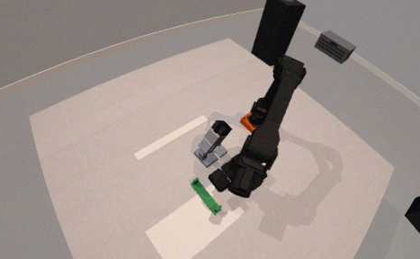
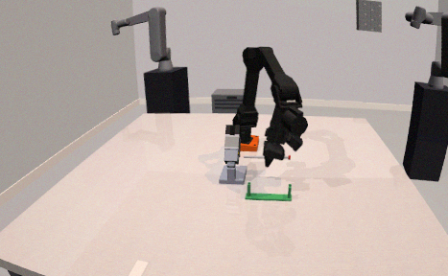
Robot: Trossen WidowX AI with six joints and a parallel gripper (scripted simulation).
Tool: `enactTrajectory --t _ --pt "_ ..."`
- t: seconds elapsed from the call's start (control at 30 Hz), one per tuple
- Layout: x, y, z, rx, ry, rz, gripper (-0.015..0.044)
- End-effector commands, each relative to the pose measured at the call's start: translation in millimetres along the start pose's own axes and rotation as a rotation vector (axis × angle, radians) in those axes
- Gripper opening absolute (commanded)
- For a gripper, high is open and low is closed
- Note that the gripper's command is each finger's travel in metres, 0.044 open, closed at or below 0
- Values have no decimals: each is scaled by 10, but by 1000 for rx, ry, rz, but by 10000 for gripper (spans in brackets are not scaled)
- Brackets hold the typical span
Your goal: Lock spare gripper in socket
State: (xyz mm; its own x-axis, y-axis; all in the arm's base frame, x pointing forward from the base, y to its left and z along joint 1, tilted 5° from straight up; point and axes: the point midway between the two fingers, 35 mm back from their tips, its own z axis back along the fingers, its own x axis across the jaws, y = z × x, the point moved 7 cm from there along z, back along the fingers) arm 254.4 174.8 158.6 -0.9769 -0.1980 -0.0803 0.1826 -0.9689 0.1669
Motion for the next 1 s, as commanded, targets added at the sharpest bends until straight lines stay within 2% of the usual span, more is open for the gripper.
enactTrajectory --t 0.0,0.97 --pt "28 -20 -103 1 0 -5 0" --pt "51 120 -90 0 13 -9 0"
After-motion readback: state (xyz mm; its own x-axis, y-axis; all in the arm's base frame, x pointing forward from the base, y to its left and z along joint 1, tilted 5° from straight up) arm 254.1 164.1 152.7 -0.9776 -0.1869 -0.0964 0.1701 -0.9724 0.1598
